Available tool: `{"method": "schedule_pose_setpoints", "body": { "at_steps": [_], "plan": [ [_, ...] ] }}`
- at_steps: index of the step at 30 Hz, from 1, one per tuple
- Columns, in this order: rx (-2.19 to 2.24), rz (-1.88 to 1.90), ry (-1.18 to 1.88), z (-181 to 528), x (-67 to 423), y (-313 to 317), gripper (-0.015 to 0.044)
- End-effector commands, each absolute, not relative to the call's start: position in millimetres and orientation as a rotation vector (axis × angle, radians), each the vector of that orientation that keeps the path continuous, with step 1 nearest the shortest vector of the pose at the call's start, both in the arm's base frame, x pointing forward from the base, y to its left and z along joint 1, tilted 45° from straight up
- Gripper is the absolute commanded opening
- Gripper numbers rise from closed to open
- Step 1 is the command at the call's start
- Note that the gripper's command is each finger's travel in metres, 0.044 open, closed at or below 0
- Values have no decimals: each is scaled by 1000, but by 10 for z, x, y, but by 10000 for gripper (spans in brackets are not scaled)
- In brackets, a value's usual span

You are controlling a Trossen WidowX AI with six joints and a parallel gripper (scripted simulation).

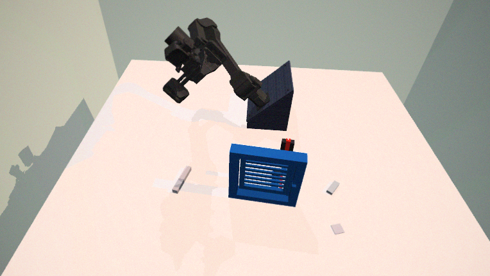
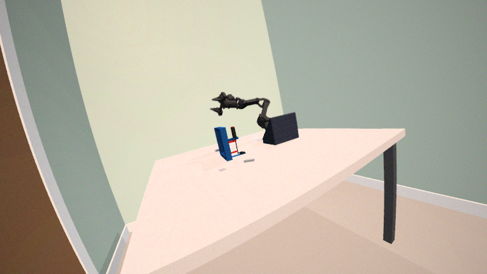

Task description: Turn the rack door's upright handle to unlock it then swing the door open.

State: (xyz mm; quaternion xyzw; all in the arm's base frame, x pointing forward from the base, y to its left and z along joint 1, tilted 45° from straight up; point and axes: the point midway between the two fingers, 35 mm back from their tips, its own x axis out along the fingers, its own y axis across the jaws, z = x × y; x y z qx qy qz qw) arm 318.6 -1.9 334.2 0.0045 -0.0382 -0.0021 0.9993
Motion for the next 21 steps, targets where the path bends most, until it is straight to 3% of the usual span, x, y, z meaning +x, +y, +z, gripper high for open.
{"method": "schedule_pose_setpoints", "body": {
  "at_steps": [1, 4, 21],
  "plan": [
    [11, -4, -72, 3336, 3193, -17, 374],
    [39, -7, -11, 3244, 3281, 7, 295],
    [173, -74, 429, 2499, 3732, 247, 292]
  ]
}}
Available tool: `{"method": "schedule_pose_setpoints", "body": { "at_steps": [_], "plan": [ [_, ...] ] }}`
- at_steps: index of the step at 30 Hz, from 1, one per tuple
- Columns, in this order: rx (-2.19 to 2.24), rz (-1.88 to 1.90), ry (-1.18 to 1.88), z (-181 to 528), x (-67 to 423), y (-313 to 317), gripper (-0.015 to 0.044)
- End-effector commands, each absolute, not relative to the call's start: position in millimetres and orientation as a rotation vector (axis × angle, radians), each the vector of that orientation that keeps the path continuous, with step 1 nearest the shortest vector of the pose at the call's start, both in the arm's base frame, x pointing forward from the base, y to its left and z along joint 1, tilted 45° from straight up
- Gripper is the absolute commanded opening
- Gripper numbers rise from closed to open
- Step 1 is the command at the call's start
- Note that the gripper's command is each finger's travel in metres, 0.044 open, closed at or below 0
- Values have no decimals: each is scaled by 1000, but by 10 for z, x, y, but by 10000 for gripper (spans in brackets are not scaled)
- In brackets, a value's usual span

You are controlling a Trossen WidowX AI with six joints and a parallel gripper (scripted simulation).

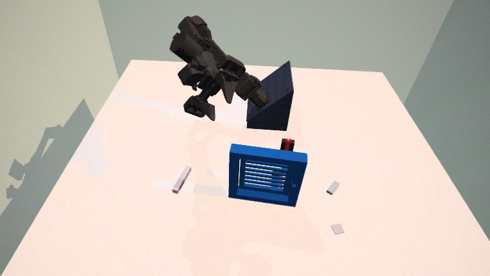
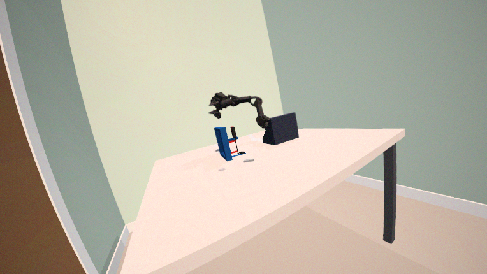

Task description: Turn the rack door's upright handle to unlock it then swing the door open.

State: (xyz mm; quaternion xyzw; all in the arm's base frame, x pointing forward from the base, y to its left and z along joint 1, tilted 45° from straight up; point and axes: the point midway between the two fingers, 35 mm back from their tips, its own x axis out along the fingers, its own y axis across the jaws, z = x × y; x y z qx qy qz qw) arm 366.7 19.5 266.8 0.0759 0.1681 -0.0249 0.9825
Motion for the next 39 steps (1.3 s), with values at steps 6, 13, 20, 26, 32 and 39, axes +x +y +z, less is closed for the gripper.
{"method": "schedule_pose_setpoints", "body": {
  "at_steps": [6, 13, 20, 26, 32, 39],
  "plan": [
    [190, -116, 576, 2227, 3807, 348, 292],
    [172, -167, 733, 1925, 3852, 479, 292],
    [124, -219, 875, 1640, 3857, 615, 292],
    [101, -281, 995, 1404, 3815, 721, 292],
    [58, -356, 1103, 1196, 3752, 804, 292],
    [-16, -454, 1210, 993, 3662, 874, 292]
  ]
}}
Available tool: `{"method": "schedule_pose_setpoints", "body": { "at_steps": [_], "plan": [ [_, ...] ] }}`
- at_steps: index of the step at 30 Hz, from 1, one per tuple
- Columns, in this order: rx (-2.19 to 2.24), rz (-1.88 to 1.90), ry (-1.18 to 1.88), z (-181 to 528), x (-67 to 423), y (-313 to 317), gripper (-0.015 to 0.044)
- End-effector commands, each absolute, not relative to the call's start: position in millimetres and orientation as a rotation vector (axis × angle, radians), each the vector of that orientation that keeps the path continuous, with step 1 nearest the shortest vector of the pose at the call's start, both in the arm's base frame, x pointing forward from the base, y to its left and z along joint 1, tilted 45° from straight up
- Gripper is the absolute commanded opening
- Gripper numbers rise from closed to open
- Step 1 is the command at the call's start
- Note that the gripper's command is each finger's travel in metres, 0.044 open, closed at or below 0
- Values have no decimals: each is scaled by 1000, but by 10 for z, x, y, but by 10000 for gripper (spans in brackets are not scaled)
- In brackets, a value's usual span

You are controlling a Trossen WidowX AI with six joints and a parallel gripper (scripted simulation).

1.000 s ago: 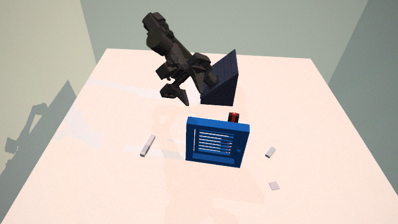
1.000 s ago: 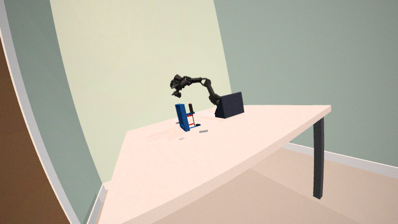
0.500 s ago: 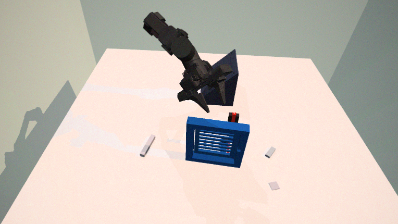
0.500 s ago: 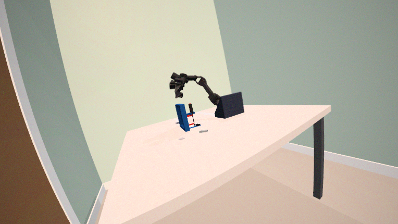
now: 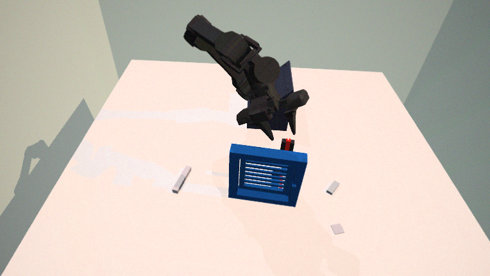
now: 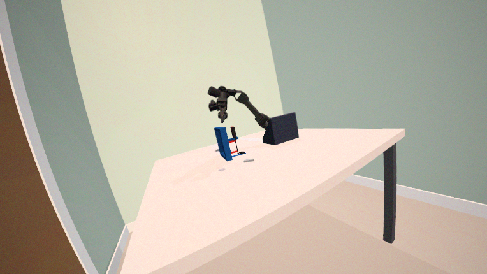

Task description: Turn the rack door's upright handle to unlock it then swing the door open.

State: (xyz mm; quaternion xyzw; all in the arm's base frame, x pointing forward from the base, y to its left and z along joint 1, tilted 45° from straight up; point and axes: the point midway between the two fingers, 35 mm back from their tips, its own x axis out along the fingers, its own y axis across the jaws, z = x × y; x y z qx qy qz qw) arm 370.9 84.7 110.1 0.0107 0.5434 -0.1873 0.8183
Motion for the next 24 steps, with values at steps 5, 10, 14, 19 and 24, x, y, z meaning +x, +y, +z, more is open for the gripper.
{"method": "schedule_pose_setpoints", "body": {
  "at_steps": [5, 10, 14, 19, 24],
  "plan": [
    [-87, -529, 1276, 883, 3590, 906, 292],
    [-169, -604, 1330, 794, 3518, 936, 292],
    [-241, -662, 1363, 738, 3465, 959, 292],
    [-340, -733, 1394, 685, 3404, 989, 292],
    [-443, -797, 1411, 648, 3356, 1023, 292]
  ]
}}
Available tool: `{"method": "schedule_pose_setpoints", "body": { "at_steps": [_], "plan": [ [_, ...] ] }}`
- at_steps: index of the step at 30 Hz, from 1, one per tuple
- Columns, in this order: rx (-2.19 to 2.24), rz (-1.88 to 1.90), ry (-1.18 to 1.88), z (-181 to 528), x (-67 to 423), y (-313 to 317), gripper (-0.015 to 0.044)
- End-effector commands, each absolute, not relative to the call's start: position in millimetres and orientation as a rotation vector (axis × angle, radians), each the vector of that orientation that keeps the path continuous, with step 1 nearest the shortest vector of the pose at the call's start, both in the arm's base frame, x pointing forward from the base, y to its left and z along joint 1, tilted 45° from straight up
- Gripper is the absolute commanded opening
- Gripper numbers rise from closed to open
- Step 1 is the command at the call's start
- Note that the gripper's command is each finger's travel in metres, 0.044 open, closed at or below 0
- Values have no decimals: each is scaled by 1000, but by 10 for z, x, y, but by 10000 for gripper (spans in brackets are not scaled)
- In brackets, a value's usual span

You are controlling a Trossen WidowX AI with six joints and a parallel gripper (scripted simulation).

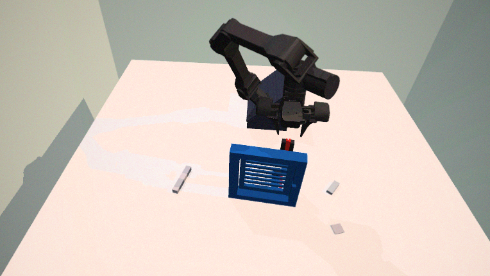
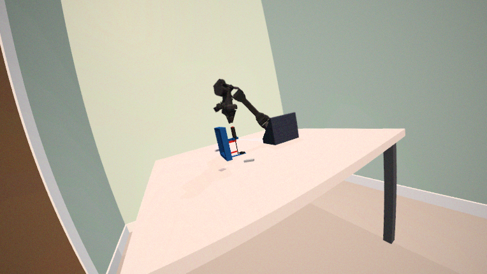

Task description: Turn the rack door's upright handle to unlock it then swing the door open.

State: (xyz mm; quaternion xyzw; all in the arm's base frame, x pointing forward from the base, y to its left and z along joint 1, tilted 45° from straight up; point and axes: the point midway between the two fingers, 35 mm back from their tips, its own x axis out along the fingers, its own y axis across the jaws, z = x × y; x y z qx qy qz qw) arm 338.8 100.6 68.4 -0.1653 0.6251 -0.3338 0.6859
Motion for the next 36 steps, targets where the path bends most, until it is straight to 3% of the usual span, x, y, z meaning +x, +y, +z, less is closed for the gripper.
{"method": "schedule_pose_setpoints", "body": {
  "at_steps": [1, 36],
  "plan": [
    [-454, -803, 1412, 645, 3351, 1027, 292],
    [-425, -800, 1461, 315, 3337, 699, 292]
  ]
}}
